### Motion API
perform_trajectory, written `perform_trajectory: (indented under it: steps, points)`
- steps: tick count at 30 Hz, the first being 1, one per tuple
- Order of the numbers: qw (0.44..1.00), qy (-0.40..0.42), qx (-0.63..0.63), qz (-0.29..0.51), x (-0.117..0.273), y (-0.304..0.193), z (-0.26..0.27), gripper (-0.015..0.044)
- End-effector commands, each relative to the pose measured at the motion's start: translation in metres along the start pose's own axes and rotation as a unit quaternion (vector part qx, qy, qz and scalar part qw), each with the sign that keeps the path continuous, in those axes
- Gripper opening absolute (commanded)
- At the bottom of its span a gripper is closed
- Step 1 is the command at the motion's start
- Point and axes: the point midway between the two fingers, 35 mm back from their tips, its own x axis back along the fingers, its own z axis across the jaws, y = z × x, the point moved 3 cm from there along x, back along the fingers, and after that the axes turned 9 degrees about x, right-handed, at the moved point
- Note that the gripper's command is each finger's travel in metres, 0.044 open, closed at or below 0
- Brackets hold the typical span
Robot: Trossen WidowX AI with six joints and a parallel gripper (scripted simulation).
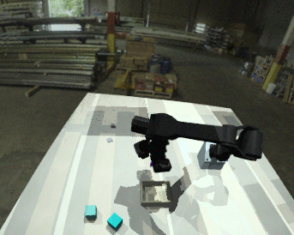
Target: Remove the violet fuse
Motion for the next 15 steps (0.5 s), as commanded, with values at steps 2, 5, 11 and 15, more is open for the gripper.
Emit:
perform_trajectory:
  steps: [2,5,11,15]
  points:
    - [1.000,0.005,0.001,-0.005,0.002,0.010,0.039,0.0000]
    - [1.000,0.009,0.001,-0.006,0.003,0.013,0.061,0.0000]
    - [1.000,0.018,0.002,-0.007,0.004,0.014,0.094,0.0000]
    - [1.000,0.018,0.002,-0.007,0.004,0.014,0.094,0.0000]
